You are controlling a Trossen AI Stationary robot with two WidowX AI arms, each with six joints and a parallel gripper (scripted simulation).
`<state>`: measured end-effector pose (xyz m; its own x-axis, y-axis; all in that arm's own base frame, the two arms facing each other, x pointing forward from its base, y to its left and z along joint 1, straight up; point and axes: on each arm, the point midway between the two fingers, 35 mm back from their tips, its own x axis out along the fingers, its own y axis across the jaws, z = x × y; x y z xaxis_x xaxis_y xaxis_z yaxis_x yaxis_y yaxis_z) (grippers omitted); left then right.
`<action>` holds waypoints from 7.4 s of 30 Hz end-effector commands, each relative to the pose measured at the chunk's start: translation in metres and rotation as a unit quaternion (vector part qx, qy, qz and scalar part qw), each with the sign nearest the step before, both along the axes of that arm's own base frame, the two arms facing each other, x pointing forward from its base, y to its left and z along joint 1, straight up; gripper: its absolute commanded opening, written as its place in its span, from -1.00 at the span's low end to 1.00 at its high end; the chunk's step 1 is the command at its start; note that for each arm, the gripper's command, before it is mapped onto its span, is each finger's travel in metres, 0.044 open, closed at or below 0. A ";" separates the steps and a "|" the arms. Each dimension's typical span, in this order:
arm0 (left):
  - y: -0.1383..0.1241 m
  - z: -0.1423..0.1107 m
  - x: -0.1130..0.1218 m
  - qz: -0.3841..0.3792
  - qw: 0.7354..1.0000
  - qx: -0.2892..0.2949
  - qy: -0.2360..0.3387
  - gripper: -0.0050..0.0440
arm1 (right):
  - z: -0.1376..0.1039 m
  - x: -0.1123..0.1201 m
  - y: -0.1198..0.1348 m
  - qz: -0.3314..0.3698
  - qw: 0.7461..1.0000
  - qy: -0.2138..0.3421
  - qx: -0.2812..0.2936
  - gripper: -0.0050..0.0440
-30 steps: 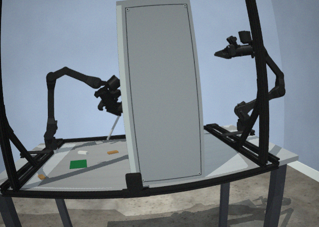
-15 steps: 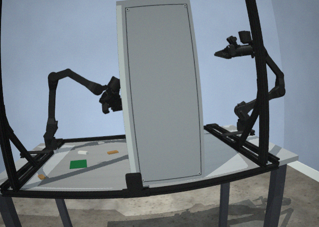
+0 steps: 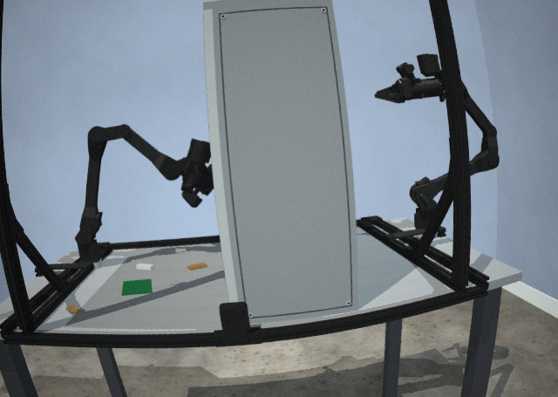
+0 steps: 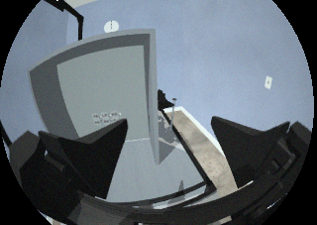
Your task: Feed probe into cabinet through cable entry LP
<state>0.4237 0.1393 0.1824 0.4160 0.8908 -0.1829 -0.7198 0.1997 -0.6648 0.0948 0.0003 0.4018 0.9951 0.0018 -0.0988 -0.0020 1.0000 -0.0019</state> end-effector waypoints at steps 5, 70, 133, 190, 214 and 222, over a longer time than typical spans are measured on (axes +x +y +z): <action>-0.009 -0.002 -0.012 0.067 0.987 -0.007 -0.149 -0.80 | 0.000 0.000 0.000 -0.001 1.000 0.001 0.001 1.00; -0.026 -0.001 -0.046 0.167 0.897 -0.035 -0.408 -0.80 | 0.018 0.104 -0.008 -0.024 0.986 -0.003 0.167 1.00; -0.026 -0.001 -0.046 0.167 0.897 -0.035 -0.408 -0.80 | -0.221 0.370 -0.090 0.044 0.705 0.045 0.706 1.00; -0.026 -0.001 -0.046 0.167 0.897 -0.035 -0.408 -0.80 | -0.222 0.441 -0.073 0.045 0.705 0.046 0.706 1.00; -0.026 -0.001 -0.046 0.167 0.897 -0.035 -0.408 -0.80 | -0.222 0.454 -0.070 0.045 0.705 0.047 0.706 0.22; -0.026 -0.001 -0.046 0.167 0.897 -0.035 -0.408 -0.80 | -0.222 0.454 -0.070 0.045 0.705 0.047 0.706 -0.33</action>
